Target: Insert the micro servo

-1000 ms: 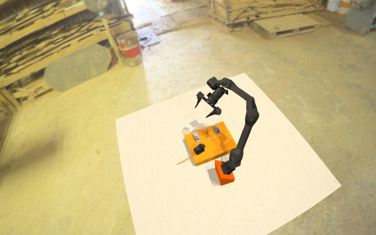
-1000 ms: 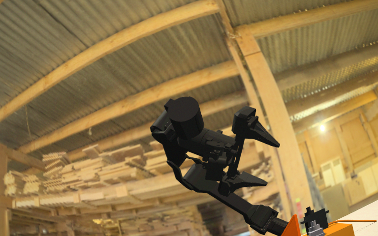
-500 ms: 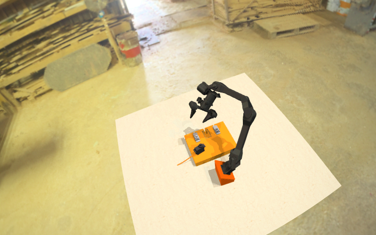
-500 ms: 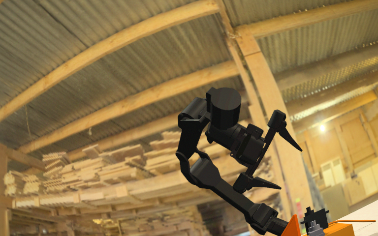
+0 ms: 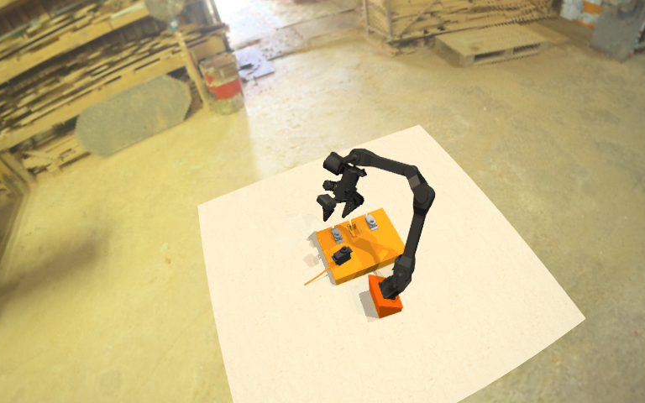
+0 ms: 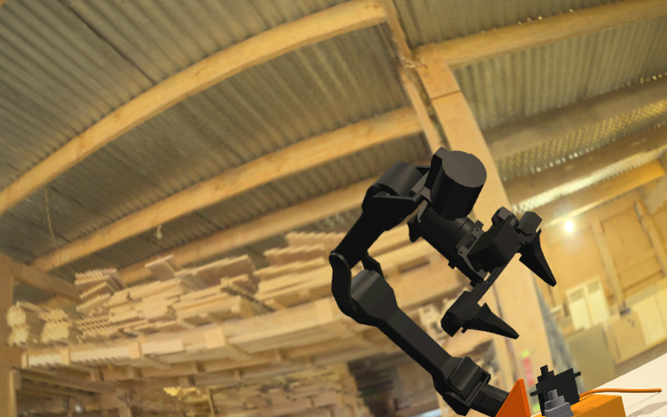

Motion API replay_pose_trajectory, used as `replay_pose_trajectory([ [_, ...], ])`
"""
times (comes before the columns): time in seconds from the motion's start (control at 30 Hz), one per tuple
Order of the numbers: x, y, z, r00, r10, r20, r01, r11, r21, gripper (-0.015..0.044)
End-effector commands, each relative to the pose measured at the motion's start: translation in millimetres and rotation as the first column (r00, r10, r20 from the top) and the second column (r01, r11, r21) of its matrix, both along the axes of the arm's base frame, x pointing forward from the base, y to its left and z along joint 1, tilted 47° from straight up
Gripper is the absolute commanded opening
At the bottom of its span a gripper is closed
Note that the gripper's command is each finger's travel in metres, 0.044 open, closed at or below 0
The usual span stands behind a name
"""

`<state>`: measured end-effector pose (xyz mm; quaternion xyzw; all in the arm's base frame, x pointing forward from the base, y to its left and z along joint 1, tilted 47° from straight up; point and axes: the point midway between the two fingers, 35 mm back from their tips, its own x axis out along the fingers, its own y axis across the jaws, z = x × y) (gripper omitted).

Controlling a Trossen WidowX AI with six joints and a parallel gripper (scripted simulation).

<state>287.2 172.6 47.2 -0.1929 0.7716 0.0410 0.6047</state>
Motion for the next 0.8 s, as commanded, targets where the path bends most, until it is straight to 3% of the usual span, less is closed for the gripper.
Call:
replay_pose_trajectory([
  [0.0, -12.5, 0.9, -11.5, 0.986, 0.157, -0.051, -0.159, 0.987, -0.029, 0.0440],
  [0.37, -37.5, 0.6, -31.4, 0.860, 0.476, -0.184, -0.492, 0.869, -0.054, 0.0440],
  [0.77, -62.6, -4.0, -49.0, 0.590, 0.727, -0.350, -0.780, 0.625, -0.017, 0.0440],
])
